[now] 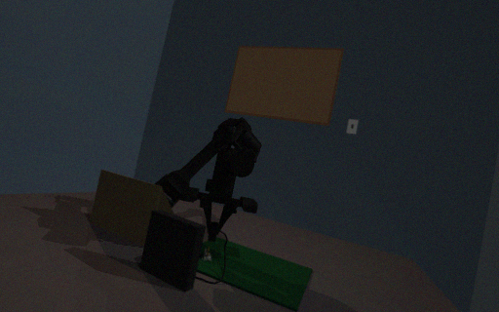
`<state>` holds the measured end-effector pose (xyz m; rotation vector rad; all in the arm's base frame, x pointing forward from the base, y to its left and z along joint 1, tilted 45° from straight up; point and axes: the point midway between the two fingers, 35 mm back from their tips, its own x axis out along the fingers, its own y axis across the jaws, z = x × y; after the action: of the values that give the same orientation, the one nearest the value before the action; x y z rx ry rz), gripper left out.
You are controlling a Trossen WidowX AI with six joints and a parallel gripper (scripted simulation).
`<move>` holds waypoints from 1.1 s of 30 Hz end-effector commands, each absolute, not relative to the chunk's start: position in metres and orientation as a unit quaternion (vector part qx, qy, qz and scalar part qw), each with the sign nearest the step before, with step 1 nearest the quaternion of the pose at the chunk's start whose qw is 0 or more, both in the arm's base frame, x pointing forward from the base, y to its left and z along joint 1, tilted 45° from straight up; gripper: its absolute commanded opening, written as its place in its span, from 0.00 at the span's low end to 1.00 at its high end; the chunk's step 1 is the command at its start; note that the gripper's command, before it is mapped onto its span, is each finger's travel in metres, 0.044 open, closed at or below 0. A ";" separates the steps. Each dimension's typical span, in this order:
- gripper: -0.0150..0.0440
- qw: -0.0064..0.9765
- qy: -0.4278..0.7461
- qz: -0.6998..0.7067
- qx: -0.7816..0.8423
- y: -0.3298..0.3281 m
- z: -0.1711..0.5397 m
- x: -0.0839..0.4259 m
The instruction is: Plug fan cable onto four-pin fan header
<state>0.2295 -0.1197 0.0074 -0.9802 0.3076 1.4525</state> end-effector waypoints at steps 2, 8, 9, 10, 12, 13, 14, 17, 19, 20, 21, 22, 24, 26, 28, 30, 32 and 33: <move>0.25 0.621 0.125 0.637 -0.439 -0.121 0.005 0.228; 0.25 0.618 0.121 0.638 -0.442 -0.120 0.008 0.226; 0.25 0.618 0.121 0.638 -0.442 -0.120 0.008 0.226; 0.25 0.618 0.121 0.638 -0.442 -0.120 0.008 0.226; 0.25 0.618 0.121 0.638 -0.442 -0.120 0.008 0.226; 0.25 0.618 0.121 0.638 -0.442 -0.120 0.008 0.226; 0.25 0.619 0.121 0.638 -0.442 -0.119 0.009 0.225; 0.25 0.619 0.122 0.638 -0.442 -0.118 0.010 0.224; 0.25 0.619 0.122 0.638 -0.442 -0.118 0.010 0.224; 0.25 0.619 0.122 0.638 -0.442 -0.118 0.010 0.224; 0.25 0.620 0.123 0.638 -0.440 -0.118 0.010 0.224; 0.25 0.620 0.123 0.638 -0.440 -0.118 0.010 0.224; 0.25 0.620 0.123 0.638 -0.440 -0.118 0.010 0.224; 0.25 0.620 0.123 0.638 -0.440 -0.113 0.005 0.225; 0.25 0.621 0.124 0.638 -0.440 -0.104 -0.004 0.227; 0.25 0.621 0.124 0.638 -0.439 -0.102 -0.005 0.228; 0.25 0.621 0.124 0.638 -0.439 -0.102 -0.005 0.228; 0.25 0.621 0.124 0.638 -0.439 -0.102 -0.005 0.228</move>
<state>0.2265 -0.1041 -0.0039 -1.0134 0.2839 1.4724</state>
